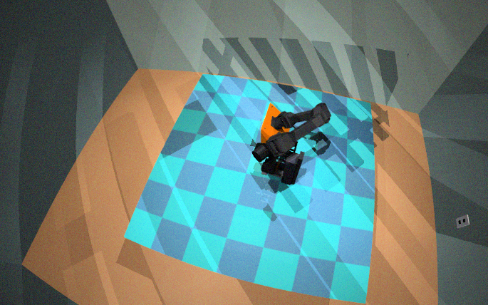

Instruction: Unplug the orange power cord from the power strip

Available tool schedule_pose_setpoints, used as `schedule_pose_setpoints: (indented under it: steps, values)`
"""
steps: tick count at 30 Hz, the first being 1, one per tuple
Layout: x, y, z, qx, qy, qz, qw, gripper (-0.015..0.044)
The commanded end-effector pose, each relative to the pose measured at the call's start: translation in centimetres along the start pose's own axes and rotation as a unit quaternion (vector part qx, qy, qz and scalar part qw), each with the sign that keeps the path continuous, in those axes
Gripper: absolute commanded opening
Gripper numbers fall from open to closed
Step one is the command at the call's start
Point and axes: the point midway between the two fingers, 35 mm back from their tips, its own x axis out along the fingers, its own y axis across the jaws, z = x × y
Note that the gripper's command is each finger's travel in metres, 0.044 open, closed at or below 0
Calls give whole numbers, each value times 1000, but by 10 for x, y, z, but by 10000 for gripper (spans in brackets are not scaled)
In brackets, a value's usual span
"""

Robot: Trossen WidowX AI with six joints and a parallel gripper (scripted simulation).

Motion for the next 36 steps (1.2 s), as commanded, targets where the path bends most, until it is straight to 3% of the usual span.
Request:
schedule_pose_setpoints:
  steps: [1,25,31,36]
  values:
    - [-1,1,11,0,-5,2,1000,0]
    - [-6,0,51,1,-7,2,1000,0]
    - [-4,0,43,4,-5,1,1000,157]
    - [-4,0,43,4,-5,1,1000,160]
